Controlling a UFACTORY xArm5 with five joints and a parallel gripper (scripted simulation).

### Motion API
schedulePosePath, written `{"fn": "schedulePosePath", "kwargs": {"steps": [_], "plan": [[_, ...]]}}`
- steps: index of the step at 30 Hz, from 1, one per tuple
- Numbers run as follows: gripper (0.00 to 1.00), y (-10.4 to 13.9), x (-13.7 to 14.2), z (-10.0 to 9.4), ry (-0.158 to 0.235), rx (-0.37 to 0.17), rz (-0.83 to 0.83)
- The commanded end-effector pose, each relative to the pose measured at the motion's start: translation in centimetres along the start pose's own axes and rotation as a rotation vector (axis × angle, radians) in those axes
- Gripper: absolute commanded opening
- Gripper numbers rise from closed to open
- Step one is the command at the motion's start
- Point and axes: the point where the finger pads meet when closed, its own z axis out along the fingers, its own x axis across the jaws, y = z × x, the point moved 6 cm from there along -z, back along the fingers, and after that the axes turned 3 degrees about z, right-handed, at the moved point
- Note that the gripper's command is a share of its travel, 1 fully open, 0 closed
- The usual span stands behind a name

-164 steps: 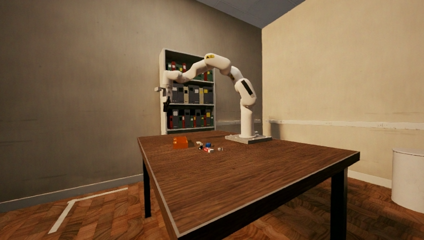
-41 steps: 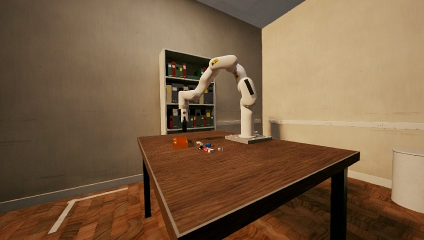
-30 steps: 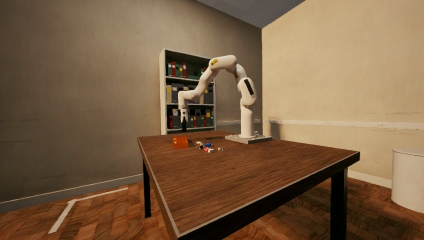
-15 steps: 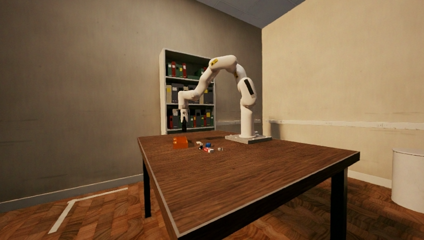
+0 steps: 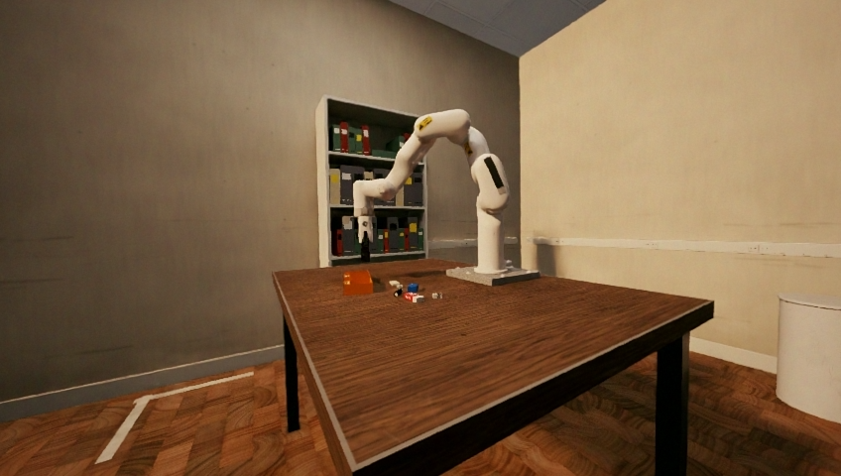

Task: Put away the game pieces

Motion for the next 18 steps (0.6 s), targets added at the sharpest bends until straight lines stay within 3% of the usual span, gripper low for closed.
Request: {"fn": "schedulePosePath", "kwargs": {"steps": [1, 5, 18], "plan": [[0.09, -0.1, 0.1, -0.2, -0.007, 0.006, 0.000], [0.09, -0.1, 0.1, -0.2, -0.007, 0.006, 0.000], [0.09, 0.1, -5.4, -0.2, -0.008, 0.006, 0.000]]}}
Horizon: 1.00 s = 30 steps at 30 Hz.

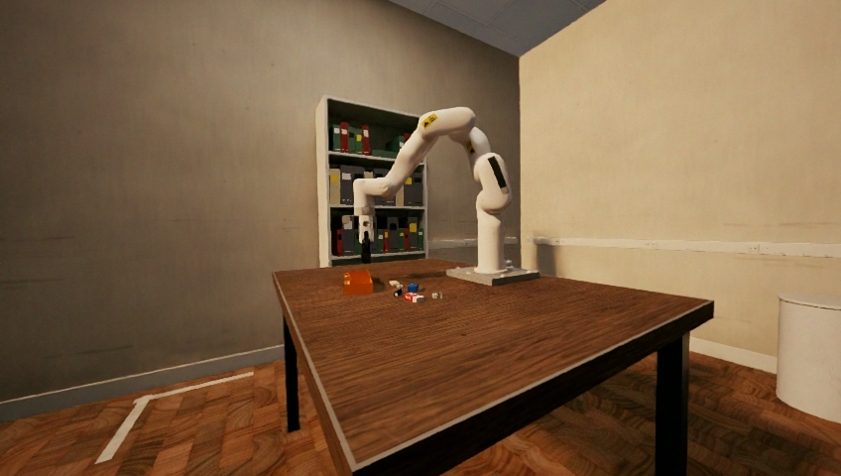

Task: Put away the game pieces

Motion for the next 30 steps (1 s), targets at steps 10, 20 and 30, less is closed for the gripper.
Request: {"fn": "schedulePosePath", "kwargs": {"steps": [10, 20, 30], "plan": [[0.09, 0.1, -4.3, -0.2, -0.008, 0.006, 0.001], [0.09, 0.1, -4.3, -0.2, -0.008, 0.006, 0.001], [0.09, 0.1, -4.3, -0.2, -0.008, 0.006, 0.001]]}}
